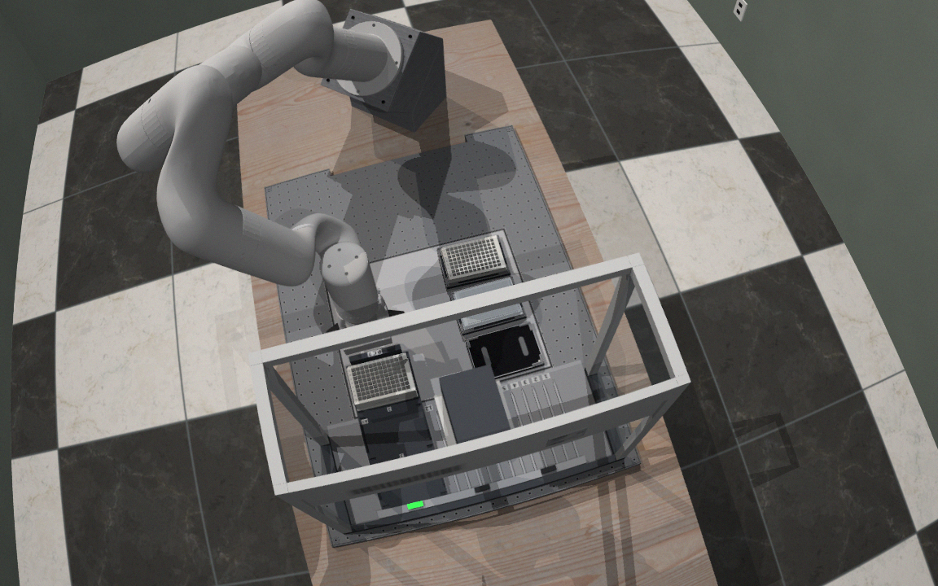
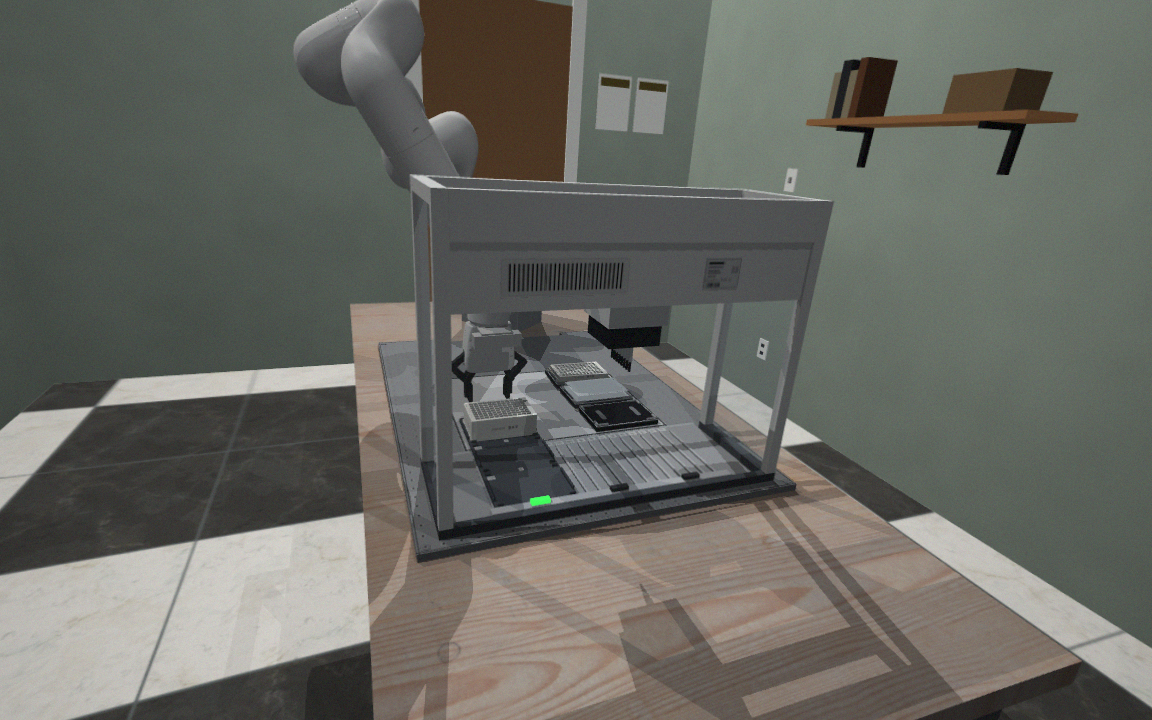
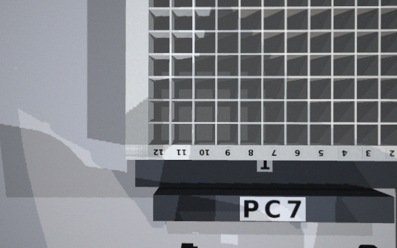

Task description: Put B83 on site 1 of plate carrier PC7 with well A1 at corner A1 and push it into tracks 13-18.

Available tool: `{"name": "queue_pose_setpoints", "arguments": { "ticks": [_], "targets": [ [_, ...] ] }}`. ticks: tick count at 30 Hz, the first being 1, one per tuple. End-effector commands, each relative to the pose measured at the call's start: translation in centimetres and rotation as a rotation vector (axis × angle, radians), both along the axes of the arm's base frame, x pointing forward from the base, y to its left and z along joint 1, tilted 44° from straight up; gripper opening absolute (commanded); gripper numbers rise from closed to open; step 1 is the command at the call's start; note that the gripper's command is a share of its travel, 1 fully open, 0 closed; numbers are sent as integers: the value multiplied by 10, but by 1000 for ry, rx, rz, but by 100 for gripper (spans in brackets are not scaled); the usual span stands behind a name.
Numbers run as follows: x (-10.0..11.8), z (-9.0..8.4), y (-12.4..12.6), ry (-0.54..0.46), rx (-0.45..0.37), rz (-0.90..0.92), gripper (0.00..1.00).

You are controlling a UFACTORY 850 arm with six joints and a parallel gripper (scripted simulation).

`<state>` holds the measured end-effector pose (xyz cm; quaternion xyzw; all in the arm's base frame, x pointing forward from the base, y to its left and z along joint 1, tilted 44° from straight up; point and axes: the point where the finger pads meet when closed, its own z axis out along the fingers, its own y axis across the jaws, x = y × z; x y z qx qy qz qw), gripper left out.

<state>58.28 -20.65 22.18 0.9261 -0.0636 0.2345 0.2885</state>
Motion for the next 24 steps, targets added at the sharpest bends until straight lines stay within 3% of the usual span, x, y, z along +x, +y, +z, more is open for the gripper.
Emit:
{"name": "queue_pose_setpoints", "arguments": {
  "ticks": [1, 24],
  "targets": [
    [-2, 6, 4, -1, 0, 0, 82],
    [-15, 28, 22, -1, 0, 0, 82]
  ]
}}
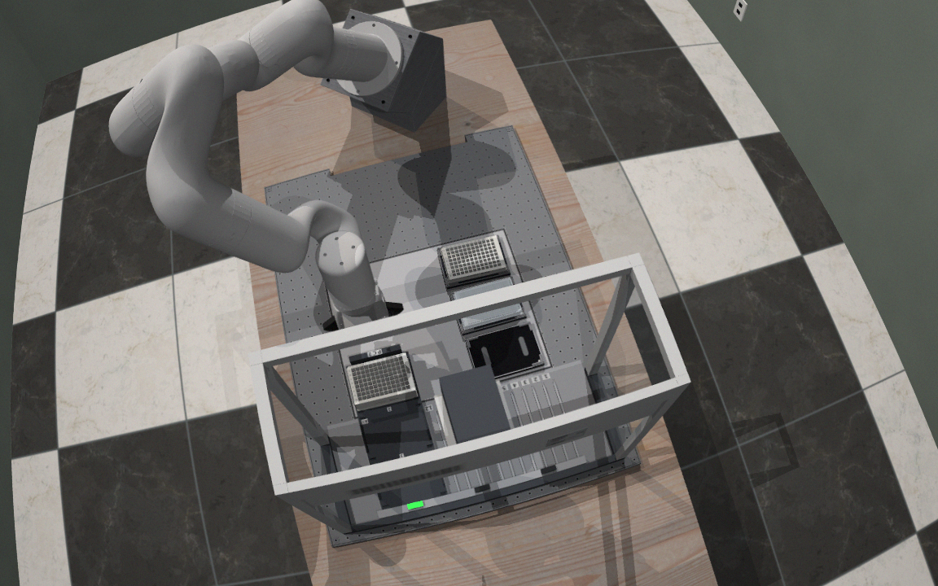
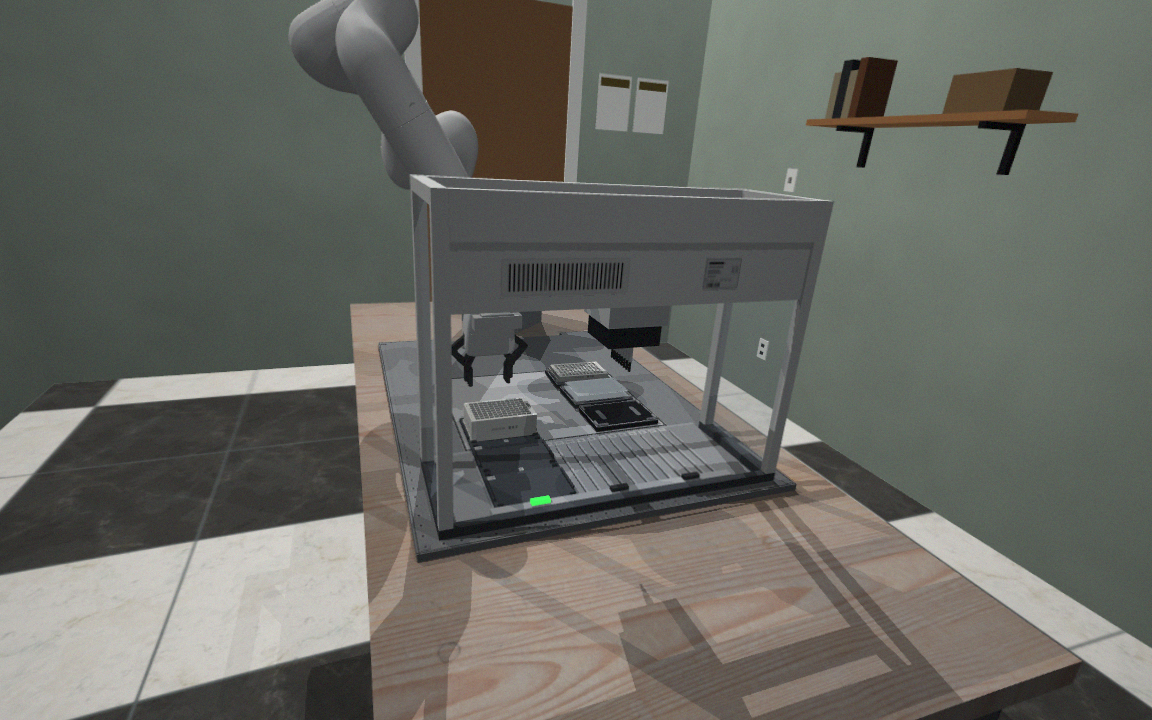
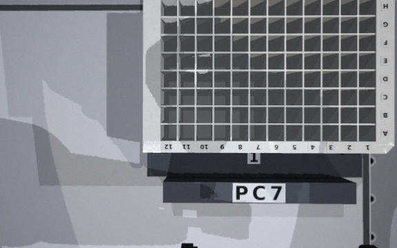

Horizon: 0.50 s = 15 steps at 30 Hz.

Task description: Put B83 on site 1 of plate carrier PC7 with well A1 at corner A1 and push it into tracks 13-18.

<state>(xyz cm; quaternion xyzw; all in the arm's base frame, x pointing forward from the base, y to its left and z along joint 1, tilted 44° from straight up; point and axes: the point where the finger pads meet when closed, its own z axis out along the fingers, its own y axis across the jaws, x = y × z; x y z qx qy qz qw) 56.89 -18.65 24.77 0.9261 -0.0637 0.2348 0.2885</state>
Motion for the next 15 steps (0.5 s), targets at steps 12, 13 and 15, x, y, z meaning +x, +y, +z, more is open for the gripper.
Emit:
{"name": "queue_pose_setpoints", "arguments": {
  "ticks": [12, 13, 15],
  "targets": [
    [-9, 17, 13, 0, 0, 0, 82],
    [-9, 18, 14, 0, 0, 0, 82],
    [-10, 20, 15, 0, 0, 0, 82]
  ]
}}
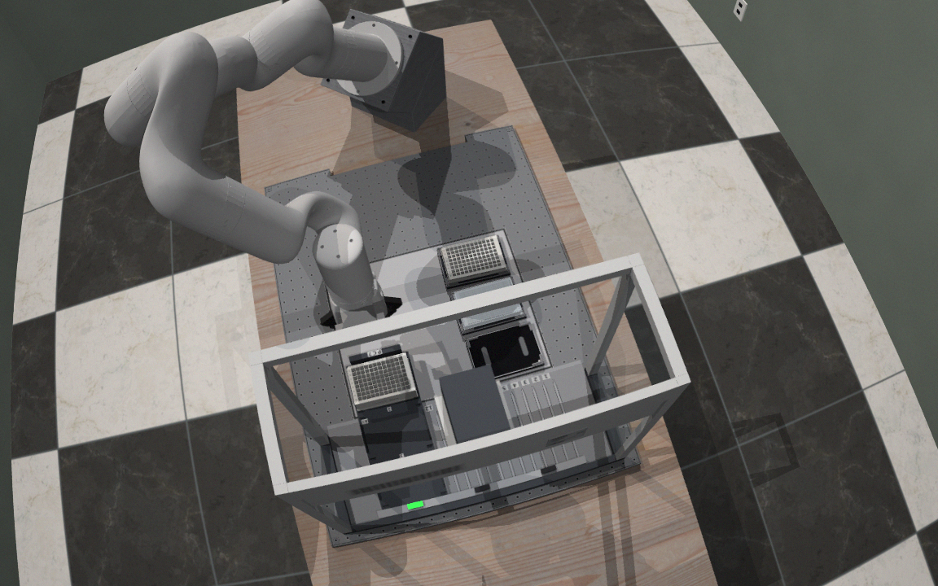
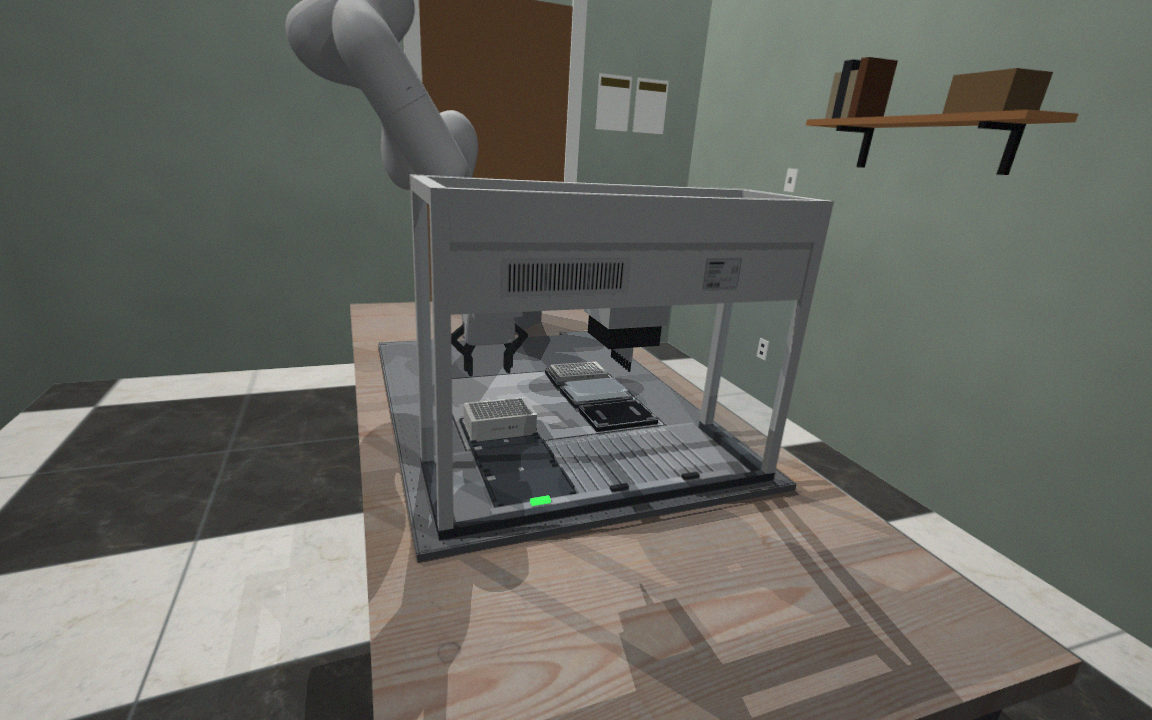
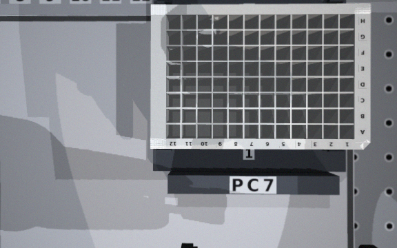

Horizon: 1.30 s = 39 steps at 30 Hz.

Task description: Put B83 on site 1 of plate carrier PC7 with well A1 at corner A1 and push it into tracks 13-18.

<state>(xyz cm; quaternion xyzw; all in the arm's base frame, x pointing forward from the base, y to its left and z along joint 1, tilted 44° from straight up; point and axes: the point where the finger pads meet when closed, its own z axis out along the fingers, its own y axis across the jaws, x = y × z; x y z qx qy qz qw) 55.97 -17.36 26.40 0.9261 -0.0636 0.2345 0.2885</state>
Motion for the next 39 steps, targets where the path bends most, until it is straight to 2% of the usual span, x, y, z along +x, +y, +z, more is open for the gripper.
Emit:
{"name": "queue_pose_setpoints", "arguments": {
  "ticks": [1, 39],
  "targets": [
    [-1, 3, 2, -1, 0, 0, 82],
    [-23, 44, 34, -1, 0, 0, 82]
  ]
}}
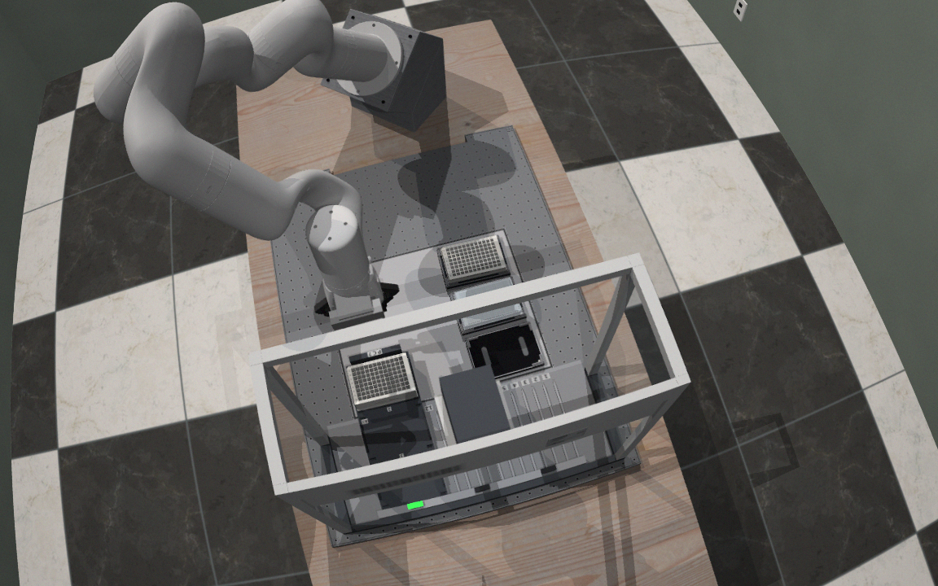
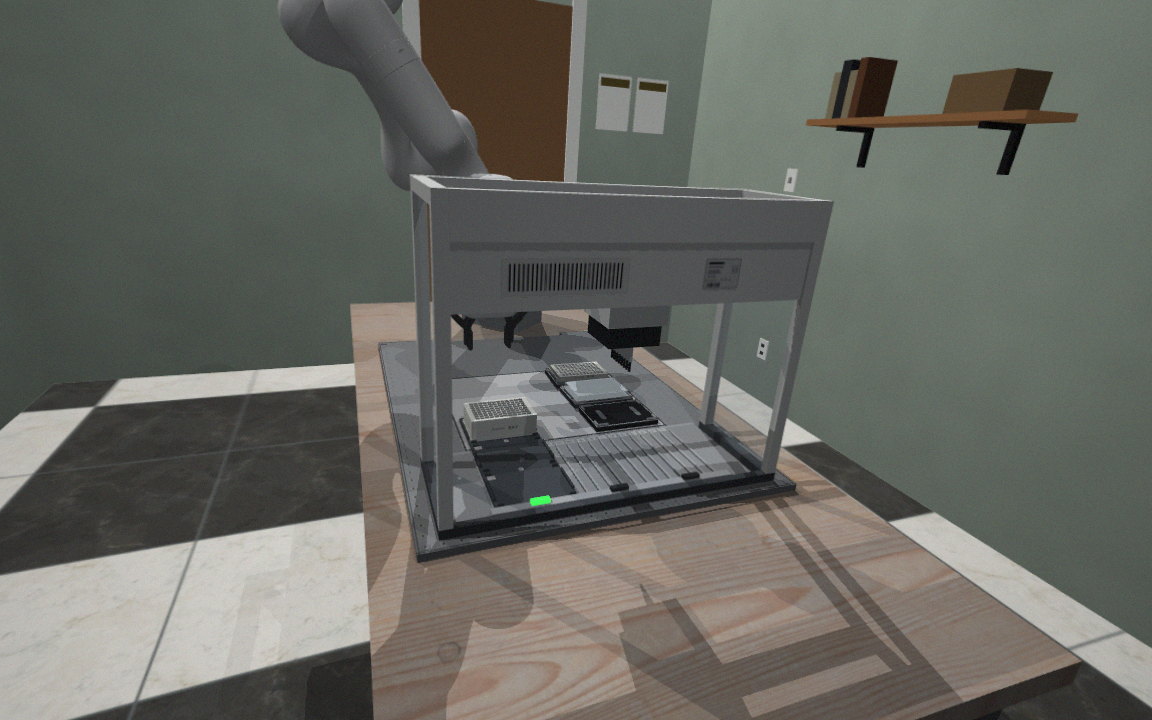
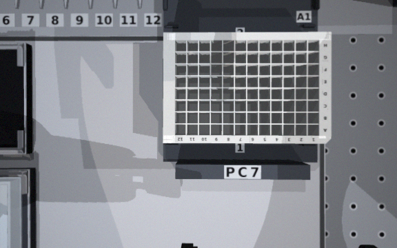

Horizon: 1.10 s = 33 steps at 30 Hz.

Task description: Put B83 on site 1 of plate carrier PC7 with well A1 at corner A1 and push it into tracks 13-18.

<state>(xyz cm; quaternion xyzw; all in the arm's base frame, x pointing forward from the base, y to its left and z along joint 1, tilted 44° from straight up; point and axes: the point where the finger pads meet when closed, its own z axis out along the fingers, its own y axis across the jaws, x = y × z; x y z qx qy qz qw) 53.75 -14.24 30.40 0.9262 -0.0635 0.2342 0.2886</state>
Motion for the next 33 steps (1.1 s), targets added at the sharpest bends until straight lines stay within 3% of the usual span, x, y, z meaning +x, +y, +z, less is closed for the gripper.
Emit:
{"name": "queue_pose_setpoints", "arguments": {
  "ticks": [1, 9, 33],
  "targets": [
    [-2, 5, 4, -2, 0, 0, 82],
    [-7, 15, 11, -2, 0, 0, 82],
    [-7, 15, 11, -2, 0, 0, 82]
  ]
}}
